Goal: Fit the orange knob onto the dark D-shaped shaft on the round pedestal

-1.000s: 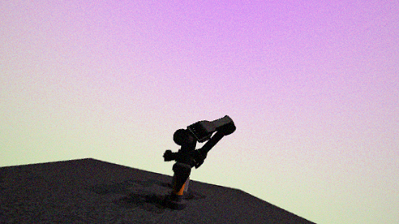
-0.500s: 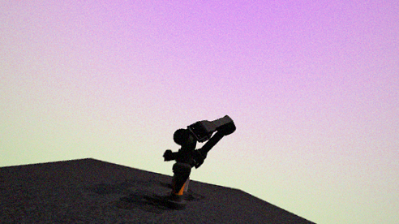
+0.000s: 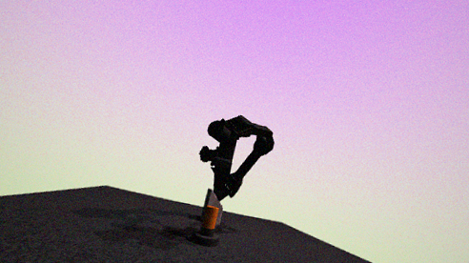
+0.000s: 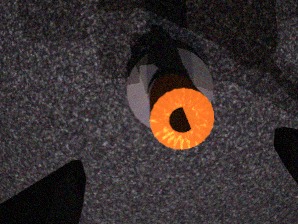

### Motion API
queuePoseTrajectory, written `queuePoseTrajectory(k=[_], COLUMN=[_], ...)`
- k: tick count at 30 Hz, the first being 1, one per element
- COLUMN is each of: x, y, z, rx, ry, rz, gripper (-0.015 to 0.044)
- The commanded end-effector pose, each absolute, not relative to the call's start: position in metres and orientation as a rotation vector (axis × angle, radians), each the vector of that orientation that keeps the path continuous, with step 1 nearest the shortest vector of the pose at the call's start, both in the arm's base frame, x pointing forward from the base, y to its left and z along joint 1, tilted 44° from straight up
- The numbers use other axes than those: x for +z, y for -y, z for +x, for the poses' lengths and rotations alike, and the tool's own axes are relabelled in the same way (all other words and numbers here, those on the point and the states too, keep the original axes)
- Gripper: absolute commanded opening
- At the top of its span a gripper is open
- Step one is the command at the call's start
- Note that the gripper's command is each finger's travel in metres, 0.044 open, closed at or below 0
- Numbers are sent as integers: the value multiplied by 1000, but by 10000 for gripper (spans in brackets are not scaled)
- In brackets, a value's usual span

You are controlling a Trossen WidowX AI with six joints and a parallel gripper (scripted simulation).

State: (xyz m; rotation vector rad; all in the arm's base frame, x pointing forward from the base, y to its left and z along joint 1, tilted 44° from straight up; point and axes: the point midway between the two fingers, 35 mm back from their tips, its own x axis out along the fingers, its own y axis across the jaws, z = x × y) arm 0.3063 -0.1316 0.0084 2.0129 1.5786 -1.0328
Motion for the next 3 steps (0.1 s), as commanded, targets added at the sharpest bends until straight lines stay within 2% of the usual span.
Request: queuePoseTrajectory(k=[1,3], x=[11,11], y=[133,133], z=[305,305], rx=[-1036,-1036], ry=[-1605,-1605], rz=[1999,1999], gripper=[440,440])
